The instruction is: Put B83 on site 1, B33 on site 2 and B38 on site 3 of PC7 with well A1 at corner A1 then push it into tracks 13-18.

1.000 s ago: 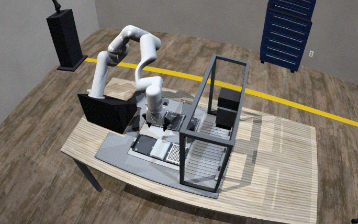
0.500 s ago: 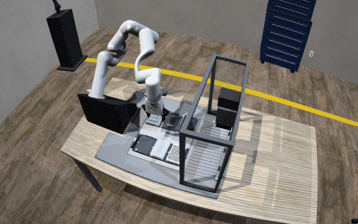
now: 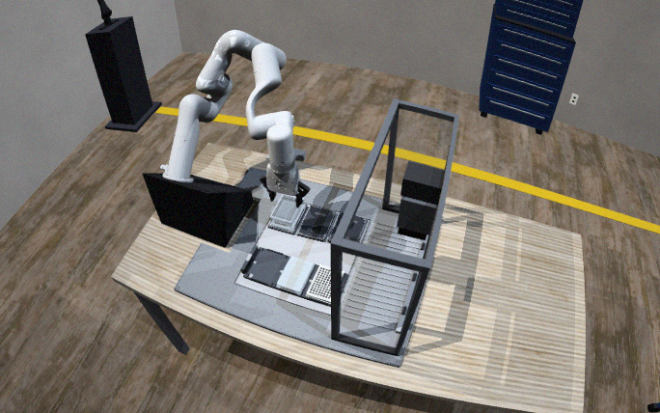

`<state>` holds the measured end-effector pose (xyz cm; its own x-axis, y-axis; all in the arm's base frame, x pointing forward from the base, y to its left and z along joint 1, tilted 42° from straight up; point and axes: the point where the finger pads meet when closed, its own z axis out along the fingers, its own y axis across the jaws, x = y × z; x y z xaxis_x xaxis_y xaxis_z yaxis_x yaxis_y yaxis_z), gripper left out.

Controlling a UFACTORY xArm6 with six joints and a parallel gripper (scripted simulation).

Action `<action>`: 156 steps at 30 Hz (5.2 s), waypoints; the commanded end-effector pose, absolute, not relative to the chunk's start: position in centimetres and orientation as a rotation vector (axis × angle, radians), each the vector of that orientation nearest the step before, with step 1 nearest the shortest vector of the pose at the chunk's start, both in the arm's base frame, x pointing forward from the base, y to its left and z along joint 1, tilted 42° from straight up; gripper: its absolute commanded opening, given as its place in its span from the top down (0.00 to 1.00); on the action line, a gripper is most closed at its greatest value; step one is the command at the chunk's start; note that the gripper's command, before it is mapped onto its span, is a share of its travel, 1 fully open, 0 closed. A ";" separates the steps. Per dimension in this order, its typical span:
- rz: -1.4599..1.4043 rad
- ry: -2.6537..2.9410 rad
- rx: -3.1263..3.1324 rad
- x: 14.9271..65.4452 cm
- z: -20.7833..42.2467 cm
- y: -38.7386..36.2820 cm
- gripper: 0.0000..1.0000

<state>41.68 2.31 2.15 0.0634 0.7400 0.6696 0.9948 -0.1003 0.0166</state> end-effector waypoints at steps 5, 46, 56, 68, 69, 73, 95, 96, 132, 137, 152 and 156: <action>-0.747 -1.727 -1.899 40.2 5.0 4.7 0.00; -0.747 -1.727 -1.898 39.3 4.8 8.3 0.00; -0.747 -1.727 -1.898 39.4 3.8 9.2 0.00; -0.747 -1.727 -1.898 39.5 2.5 10.3 0.00; -0.747 -1.727 -1.898 39.5 2.4 10.4 0.00; -0.747 -1.726 -1.898 39.6 1.9 10.9 0.00; -0.747 -1.726 -1.898 39.7 1.0 11.8 0.00; -0.747 -1.726 -1.898 39.7 0.9 11.8 0.00; -0.747 -1.726 -1.898 39.8 -0.6 13.2 0.00; -0.747 -1.726 -1.898 39.9 -0.8 13.4 0.00; -0.747 -1.726 -1.898 39.9 -1.5 13.9 0.00; -0.747 -1.726 -1.898 39.9 -1.7 14.1 0.00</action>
